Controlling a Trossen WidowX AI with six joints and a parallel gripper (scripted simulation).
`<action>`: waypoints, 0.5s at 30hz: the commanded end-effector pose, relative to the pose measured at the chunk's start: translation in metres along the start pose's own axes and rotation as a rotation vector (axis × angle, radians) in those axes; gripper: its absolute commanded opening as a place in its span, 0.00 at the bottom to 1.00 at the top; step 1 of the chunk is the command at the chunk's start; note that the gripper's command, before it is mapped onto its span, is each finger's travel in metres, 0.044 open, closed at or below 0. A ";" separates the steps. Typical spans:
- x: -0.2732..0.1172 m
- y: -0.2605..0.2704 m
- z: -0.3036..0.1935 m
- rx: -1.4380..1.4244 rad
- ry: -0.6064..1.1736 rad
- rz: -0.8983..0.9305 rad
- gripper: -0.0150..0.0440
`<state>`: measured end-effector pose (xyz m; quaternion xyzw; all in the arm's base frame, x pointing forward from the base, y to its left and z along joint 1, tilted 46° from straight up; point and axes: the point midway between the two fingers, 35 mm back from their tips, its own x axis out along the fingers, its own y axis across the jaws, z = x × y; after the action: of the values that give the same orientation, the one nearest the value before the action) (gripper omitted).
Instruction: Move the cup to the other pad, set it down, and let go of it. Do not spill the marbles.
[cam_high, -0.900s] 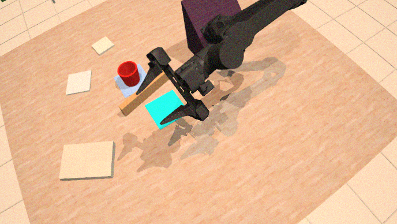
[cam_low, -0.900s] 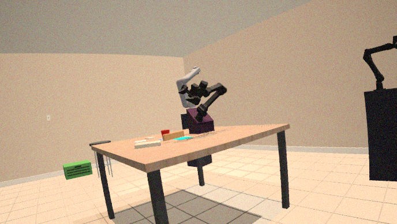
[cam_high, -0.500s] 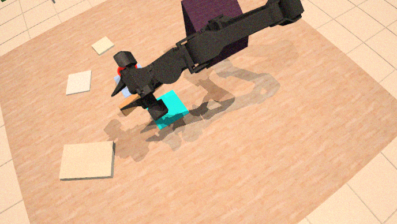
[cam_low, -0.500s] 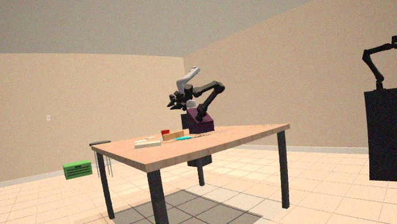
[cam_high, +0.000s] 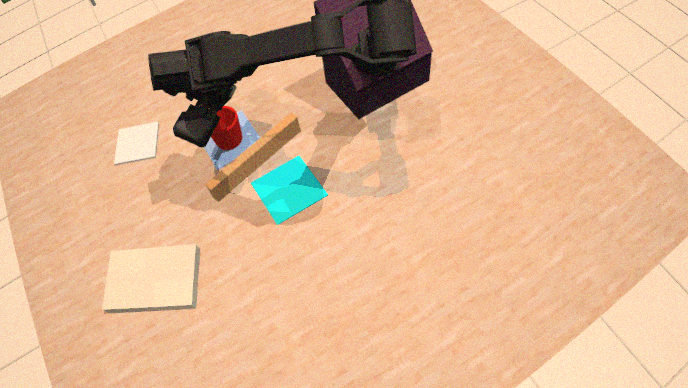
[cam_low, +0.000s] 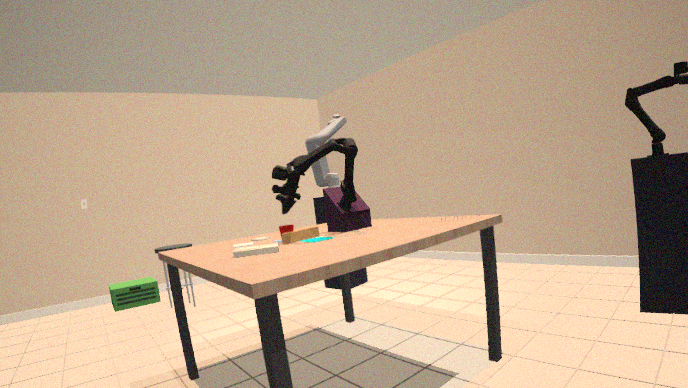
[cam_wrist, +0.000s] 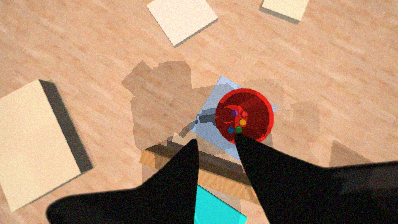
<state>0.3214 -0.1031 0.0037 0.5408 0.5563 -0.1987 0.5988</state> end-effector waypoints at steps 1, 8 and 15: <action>0.023 -0.044 -0.003 0.382 0.234 -0.057 0.50; 0.036 -0.071 -0.005 0.679 0.407 -0.098 0.50; 0.037 -0.071 -0.004 0.679 0.407 -0.098 0.50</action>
<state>0.2715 -0.1097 -0.0559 0.7036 0.5928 -0.2858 0.2681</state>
